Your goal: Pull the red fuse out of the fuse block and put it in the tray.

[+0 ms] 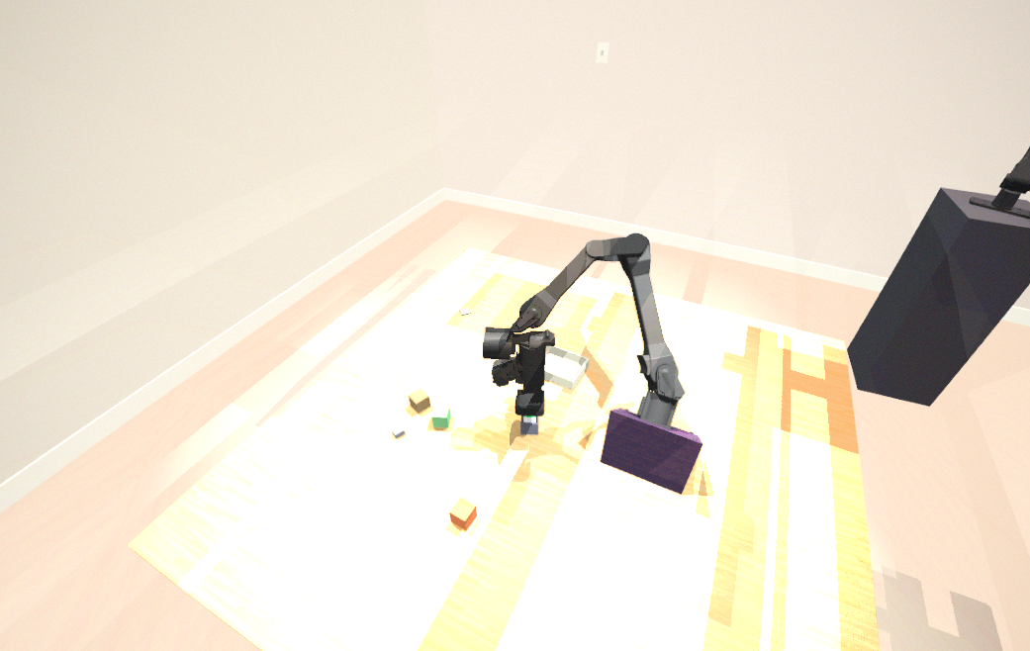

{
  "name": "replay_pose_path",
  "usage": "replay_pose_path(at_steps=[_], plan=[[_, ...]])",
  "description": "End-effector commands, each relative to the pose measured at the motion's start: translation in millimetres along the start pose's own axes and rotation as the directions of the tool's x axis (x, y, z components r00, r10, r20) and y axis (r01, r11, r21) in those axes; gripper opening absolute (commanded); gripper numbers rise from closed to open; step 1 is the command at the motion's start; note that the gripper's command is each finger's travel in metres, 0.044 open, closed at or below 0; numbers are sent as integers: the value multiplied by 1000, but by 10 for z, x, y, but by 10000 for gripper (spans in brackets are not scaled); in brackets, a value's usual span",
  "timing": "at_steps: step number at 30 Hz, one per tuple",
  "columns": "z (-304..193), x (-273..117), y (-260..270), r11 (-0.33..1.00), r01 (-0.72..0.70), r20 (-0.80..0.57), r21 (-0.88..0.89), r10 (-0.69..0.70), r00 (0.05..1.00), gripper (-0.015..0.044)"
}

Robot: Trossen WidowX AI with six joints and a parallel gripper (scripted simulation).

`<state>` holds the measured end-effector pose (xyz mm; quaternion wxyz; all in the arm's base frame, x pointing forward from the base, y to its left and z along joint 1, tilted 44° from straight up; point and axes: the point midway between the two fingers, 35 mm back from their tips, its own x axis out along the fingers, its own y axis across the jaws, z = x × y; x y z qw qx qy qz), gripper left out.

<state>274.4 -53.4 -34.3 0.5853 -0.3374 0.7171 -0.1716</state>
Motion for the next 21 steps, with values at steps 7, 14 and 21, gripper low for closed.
replay_pose_path(at_steps=[7, 14, 21], plan=[[1, 61, -6, 1000, 6, 0, -4, -6, 1000, 63], [0, 103, -7, 1000, 6, 0, -4, -6, 1000, 63], [1, 92, -3, 1000, 1, 0, 1, -1, 1000, 23]])
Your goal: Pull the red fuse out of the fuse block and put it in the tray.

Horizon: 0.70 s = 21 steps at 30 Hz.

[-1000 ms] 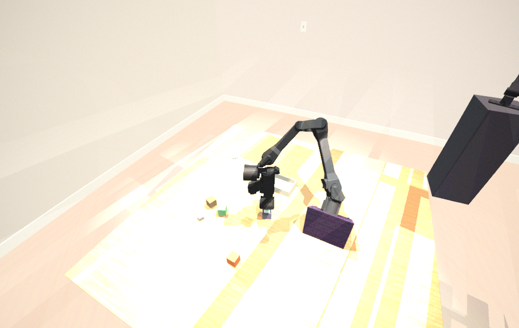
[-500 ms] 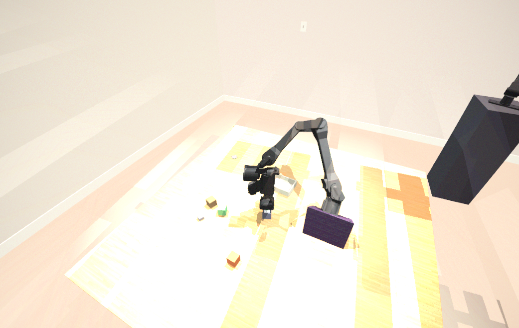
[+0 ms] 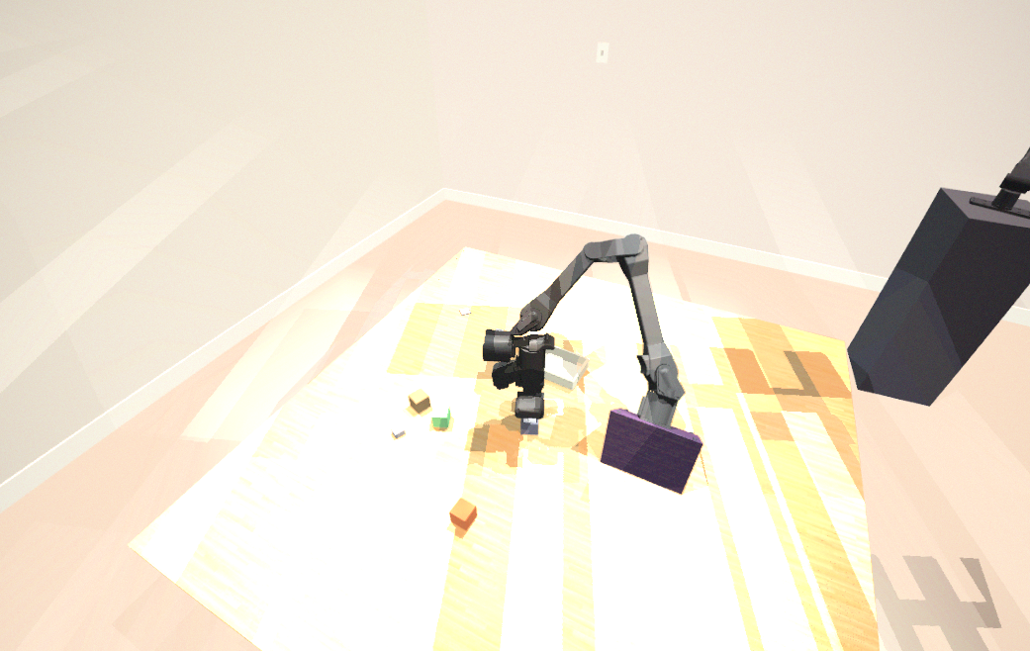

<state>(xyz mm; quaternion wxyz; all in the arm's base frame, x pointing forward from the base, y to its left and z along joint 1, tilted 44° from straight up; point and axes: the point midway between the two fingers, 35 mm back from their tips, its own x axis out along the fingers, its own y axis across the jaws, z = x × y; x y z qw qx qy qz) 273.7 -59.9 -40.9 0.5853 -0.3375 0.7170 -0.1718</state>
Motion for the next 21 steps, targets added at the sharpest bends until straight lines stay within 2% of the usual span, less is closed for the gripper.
replay_pose_path(at_steps=[1, 4, 21], plan=[[1, -2, -1, 1000, 0, 0, 1, 0, 1000, 16], [1, -2, -1, 1000, 0, 0, 1, 0, 1000, 0], [6, -62, 0, 1000, 0, 1, 0, 0, 1000, 0]])
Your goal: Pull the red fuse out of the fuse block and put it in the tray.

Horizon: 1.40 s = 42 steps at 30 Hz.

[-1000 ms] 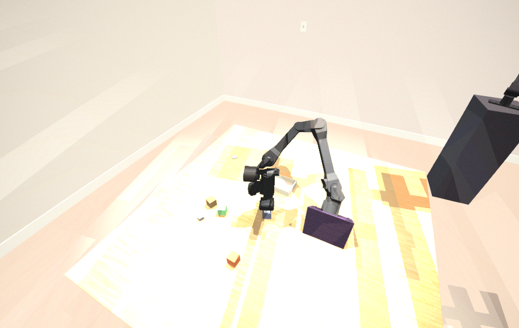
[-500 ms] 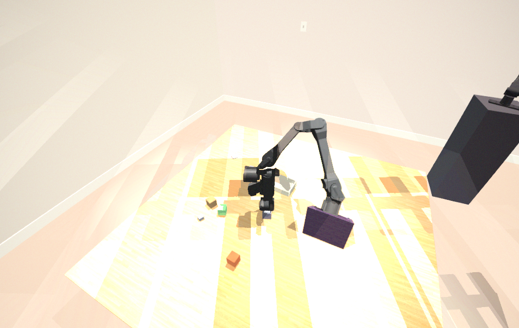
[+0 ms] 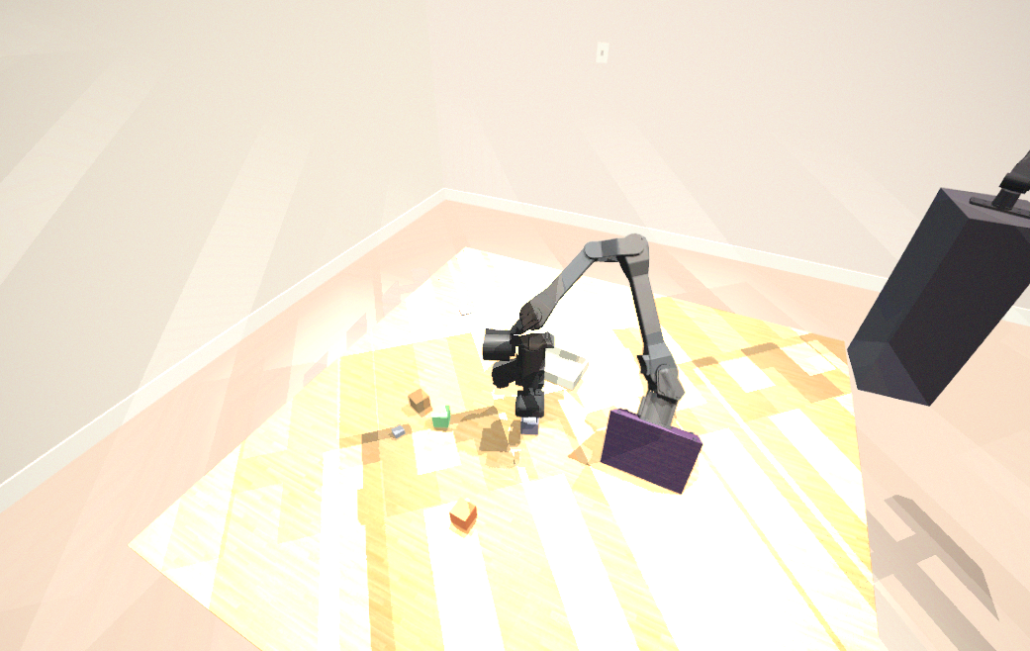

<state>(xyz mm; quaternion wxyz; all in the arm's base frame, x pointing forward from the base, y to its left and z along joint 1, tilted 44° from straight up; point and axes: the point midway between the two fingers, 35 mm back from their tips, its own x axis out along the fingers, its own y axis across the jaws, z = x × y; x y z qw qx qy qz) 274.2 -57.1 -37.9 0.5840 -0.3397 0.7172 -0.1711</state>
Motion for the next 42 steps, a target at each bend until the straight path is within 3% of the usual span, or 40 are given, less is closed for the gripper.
replay_pose_path(at_steps=[1, 42], plan=[[5, -26, 1, 1000, -2, 2, 4, 2, 1000, 0], [8, -226, 3, 1000, -1, 2, 2, 1, 1000, 0]])
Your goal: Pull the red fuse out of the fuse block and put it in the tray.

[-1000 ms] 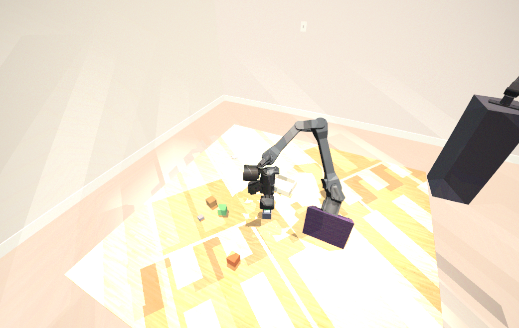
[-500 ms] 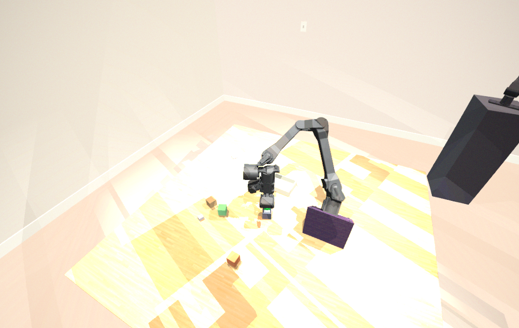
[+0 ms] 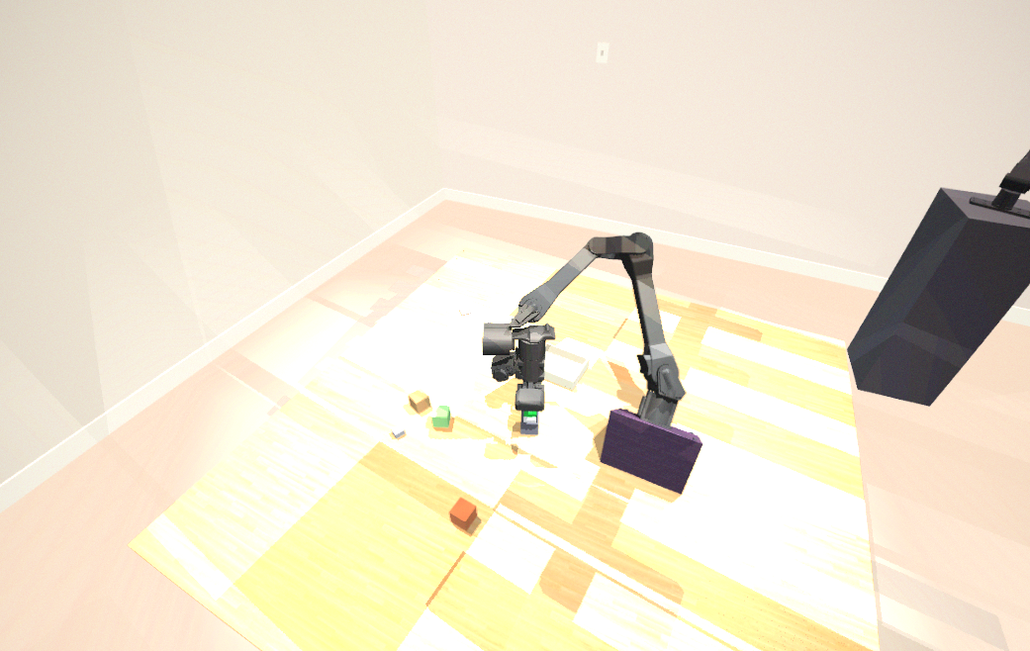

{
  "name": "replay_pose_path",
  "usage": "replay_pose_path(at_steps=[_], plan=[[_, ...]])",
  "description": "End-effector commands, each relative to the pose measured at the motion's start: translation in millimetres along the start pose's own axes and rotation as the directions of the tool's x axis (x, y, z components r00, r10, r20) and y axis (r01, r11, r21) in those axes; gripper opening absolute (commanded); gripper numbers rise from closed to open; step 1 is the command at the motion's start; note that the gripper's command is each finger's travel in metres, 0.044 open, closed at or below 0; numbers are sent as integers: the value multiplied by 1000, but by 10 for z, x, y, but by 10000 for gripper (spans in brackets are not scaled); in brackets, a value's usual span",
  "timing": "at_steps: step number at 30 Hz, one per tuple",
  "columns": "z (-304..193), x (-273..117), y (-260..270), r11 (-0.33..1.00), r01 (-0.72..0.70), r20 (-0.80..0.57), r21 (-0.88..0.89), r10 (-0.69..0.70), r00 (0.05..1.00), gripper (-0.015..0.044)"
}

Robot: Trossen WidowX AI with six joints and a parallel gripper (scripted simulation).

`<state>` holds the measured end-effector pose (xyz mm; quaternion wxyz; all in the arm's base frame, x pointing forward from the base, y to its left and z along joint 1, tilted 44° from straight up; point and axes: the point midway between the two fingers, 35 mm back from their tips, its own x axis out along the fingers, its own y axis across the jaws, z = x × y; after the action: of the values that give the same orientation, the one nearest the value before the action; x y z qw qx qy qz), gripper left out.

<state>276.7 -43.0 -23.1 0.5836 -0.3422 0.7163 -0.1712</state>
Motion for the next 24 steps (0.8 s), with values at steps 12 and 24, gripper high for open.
replay_pose_path(at_steps=[12, 24], plan=[[0, -79, 5, 1000, -4, 1, 4, 4, 1000, 0], [-3, -139, 5, 1000, -4, 1, 3, 4, 1000, 0]])
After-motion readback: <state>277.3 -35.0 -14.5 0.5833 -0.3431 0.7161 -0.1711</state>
